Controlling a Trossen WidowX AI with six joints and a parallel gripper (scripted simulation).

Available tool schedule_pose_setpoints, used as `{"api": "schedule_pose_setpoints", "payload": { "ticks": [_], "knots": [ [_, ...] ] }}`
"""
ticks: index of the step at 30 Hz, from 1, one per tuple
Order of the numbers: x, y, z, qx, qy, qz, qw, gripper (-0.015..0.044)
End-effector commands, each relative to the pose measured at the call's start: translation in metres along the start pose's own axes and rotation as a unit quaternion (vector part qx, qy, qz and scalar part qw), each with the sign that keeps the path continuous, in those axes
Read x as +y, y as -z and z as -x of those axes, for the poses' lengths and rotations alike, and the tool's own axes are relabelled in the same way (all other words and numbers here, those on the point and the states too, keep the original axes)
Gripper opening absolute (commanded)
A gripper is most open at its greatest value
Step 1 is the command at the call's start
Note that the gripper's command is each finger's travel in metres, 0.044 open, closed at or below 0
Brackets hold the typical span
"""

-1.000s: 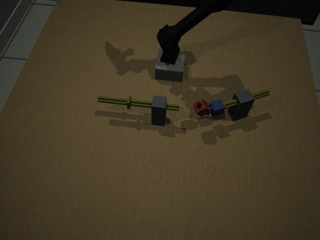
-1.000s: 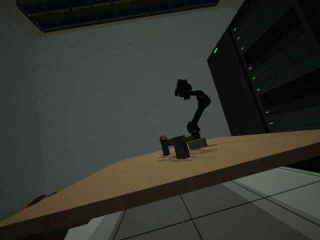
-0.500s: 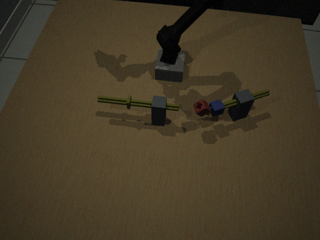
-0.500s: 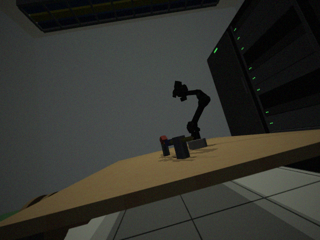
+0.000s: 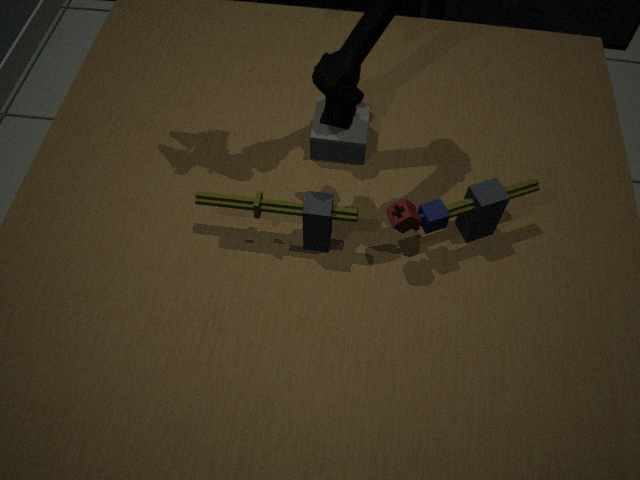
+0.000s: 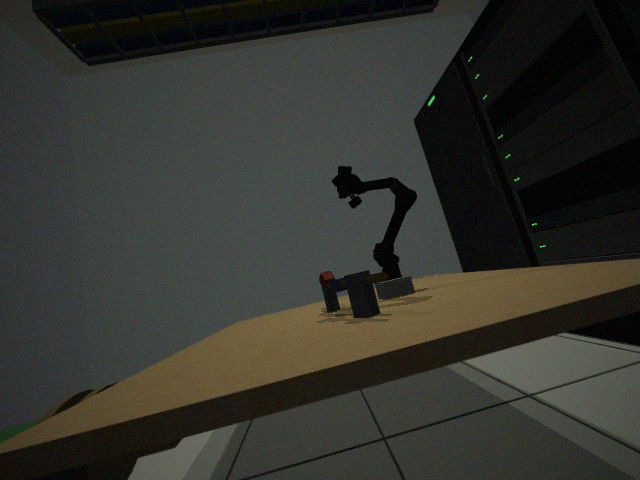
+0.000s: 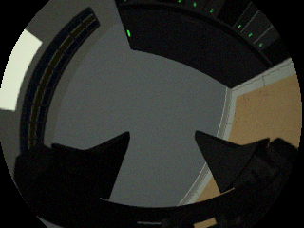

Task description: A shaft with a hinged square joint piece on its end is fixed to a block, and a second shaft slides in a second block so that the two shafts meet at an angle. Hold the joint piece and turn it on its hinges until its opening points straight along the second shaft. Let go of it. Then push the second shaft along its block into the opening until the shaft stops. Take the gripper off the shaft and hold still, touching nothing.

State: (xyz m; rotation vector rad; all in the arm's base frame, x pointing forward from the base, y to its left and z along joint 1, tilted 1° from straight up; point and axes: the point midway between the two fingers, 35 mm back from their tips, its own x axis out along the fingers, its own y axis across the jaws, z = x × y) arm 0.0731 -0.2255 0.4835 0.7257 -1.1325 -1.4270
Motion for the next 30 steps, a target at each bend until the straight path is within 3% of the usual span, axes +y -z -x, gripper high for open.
{"api": "schedule_pose_setpoints", "payload": {
  "ticks": [1, 16, 30],
  "knots": [
    [0.006, 0.025, 0.002, 0.048, -0.009, 0.036, 0.998, 0.044],
    [0.016, 0.13, 0.041, 0.248, -0.061, 0.179, 0.95, 0.044],
    [0.009, 0.209, 0.111, 0.416, -0.121, 0.301, 0.85, 0.044]
  ]
}}
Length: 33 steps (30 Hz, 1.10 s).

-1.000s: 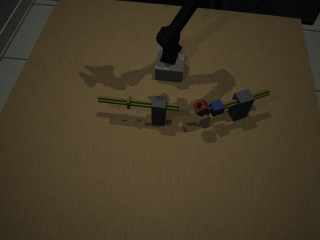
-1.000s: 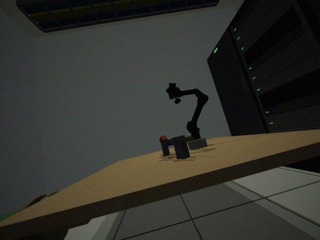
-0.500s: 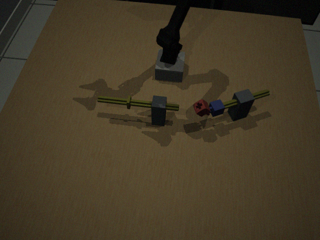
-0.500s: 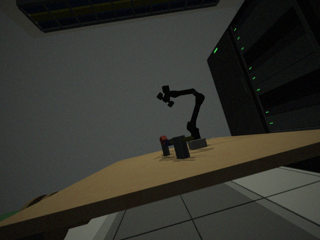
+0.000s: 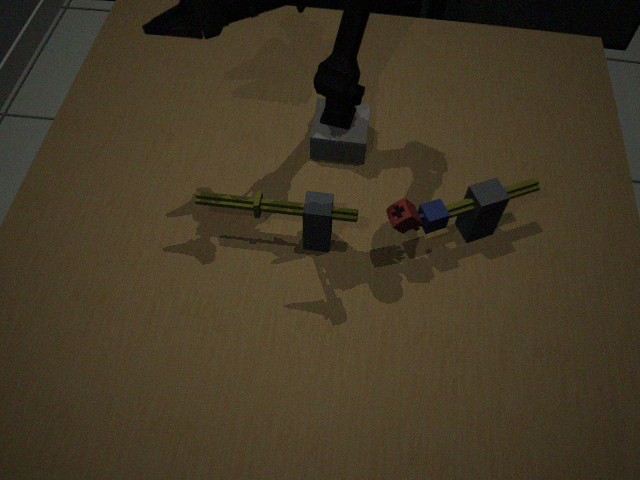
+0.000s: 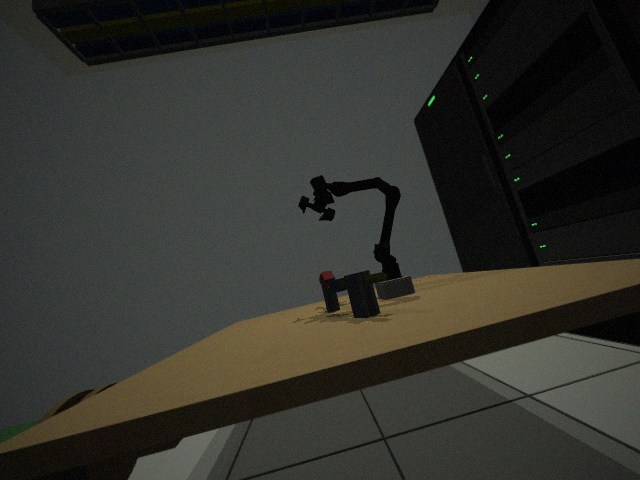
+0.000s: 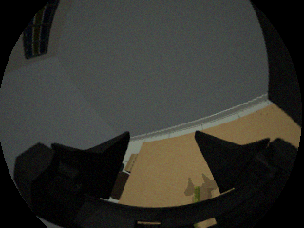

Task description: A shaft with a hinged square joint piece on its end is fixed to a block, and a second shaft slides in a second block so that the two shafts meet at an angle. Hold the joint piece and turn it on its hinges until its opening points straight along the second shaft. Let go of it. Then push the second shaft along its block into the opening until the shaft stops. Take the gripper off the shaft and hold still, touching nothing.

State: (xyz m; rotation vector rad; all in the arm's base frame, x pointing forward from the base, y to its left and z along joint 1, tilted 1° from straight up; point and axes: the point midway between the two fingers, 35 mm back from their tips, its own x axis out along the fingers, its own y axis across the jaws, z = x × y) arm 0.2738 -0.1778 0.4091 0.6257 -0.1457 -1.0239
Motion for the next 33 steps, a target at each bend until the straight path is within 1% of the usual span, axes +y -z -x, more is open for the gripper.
{"api": "schedule_pose_setpoints", "payload": {
  "ticks": [1, 9, 17, 25, 33],
  "knots": [
    [0.013, 0.024, 0.001, 0.046, -0.017, 0.037, 0.998, 0.044],
    [0.037, 0.08, 0.013, 0.148, -0.056, 0.12, 0.98, 0.044],
    [0.053, 0.135, 0.035, 0.245, -0.094, 0.202, 0.944, 0.044],
    [0.061, 0.186, 0.068, 0.335, -0.129, 0.282, 0.89, 0.044],
    [0.06, 0.23, 0.109, 0.418, -0.159, 0.36, 0.819, 0.044]
  ]
}}
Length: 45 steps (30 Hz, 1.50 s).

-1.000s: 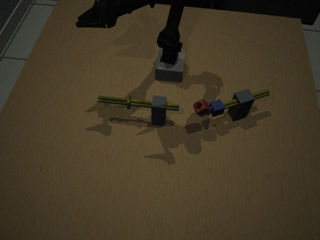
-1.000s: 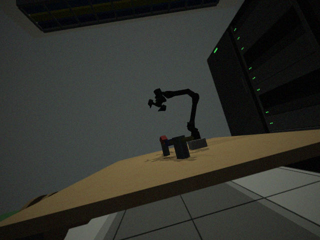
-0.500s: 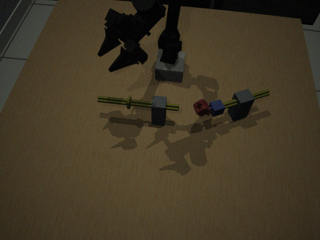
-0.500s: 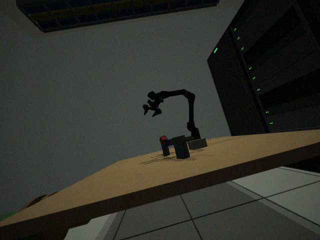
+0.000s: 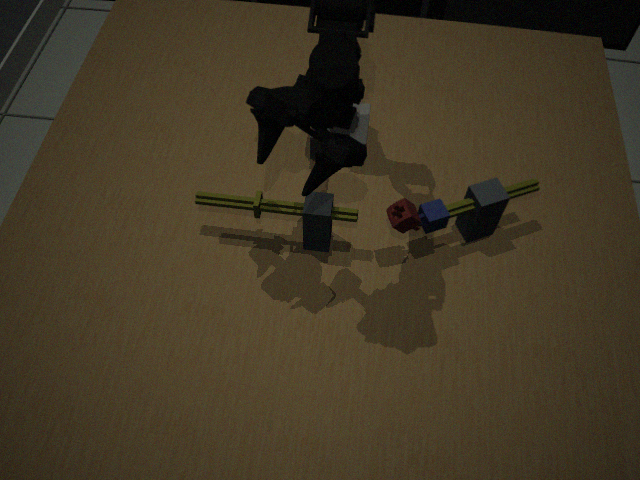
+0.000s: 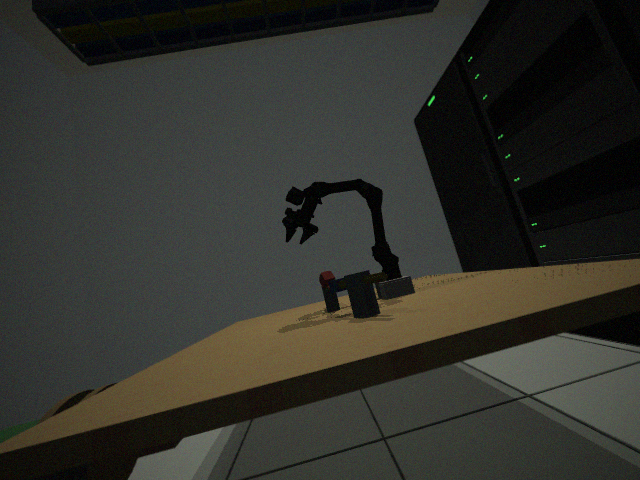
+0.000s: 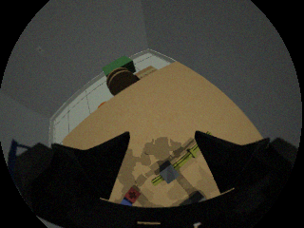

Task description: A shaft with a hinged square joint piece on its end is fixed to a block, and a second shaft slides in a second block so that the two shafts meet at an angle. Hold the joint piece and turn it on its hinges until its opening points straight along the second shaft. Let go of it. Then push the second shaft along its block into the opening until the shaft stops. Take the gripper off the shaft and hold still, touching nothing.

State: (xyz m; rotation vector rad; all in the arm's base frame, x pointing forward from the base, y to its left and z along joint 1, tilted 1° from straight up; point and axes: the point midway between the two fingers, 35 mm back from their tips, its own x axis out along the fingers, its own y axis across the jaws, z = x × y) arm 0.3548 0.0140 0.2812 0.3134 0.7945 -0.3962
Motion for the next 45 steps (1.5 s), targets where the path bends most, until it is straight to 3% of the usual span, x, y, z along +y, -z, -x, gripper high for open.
{"api": "schedule_pose_setpoints", "payload": {
  "ticks": [1, 14, 27, 34, 45],
  "knots": [
    [0.017, 0.02, -0.002, 0.044, -0.015, 0.04, 0.998, 0.044],
    [0.065, 0.098, 0.008, 0.191, -0.06, 0.176, 0.964, 0.044],
    [0.089, 0.178, 0.038, 0.342, -0.076, 0.301, 0.887, 0.044],
    [0.09, 0.182, 0.039, 0.347, -0.084, 0.326, 0.875, 0.044],
    [0.09, 0.184, 0.037, 0.329, -0.139, 0.464, 0.811, 0.044]
  ]
}}
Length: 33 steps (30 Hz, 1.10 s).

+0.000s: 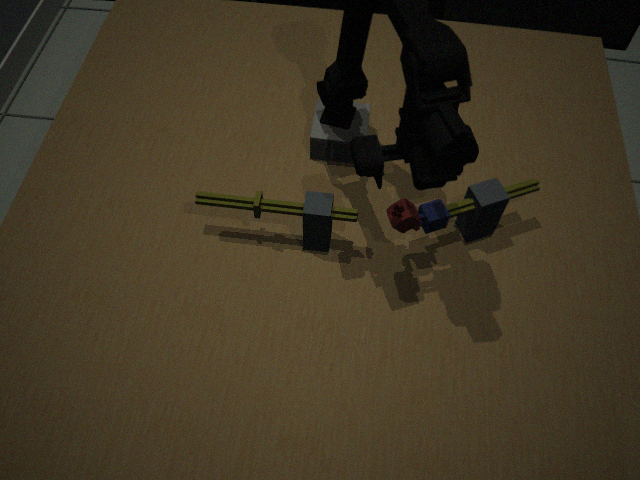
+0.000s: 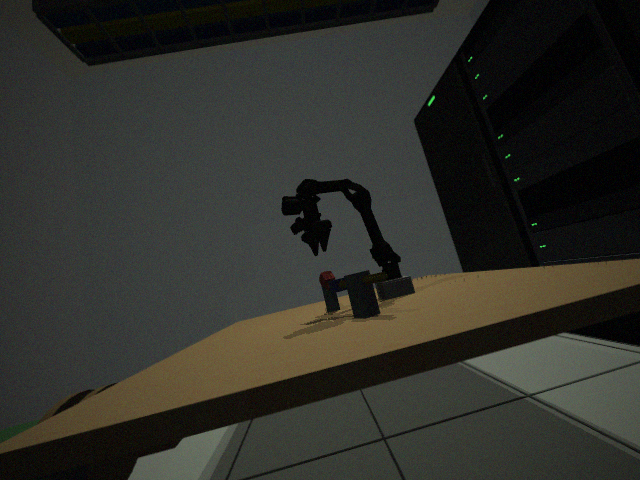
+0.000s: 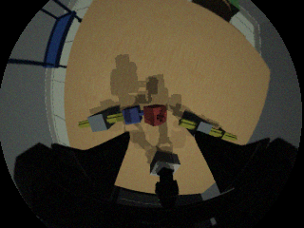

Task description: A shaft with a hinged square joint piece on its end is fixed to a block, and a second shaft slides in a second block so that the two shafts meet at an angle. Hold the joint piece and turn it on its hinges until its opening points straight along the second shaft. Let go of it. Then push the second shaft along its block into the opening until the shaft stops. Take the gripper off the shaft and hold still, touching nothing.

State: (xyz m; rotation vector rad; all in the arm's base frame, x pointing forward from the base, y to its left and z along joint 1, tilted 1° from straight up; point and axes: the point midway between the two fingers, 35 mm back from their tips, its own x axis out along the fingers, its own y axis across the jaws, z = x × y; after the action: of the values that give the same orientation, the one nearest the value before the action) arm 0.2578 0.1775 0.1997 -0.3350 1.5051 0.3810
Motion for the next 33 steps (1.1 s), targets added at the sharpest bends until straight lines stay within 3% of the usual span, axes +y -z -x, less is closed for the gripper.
{"api": "schedule_pose_setpoints", "payload": {
  "ticks": [1, 17, 33],
  "knots": [
    [0.0006, 0.0003, -0.0023, 0.002, -0.002, 0.051, 0.999, 0.044],
    [0.0006, -0.0002, -0.0067, 0.002, -0.002, 0.285, 0.959, 0.044],
    [0.0006, -0.0006, -0.0111, 0.001, -0.002, 0.502, 0.865, 0.044]
  ]
}}
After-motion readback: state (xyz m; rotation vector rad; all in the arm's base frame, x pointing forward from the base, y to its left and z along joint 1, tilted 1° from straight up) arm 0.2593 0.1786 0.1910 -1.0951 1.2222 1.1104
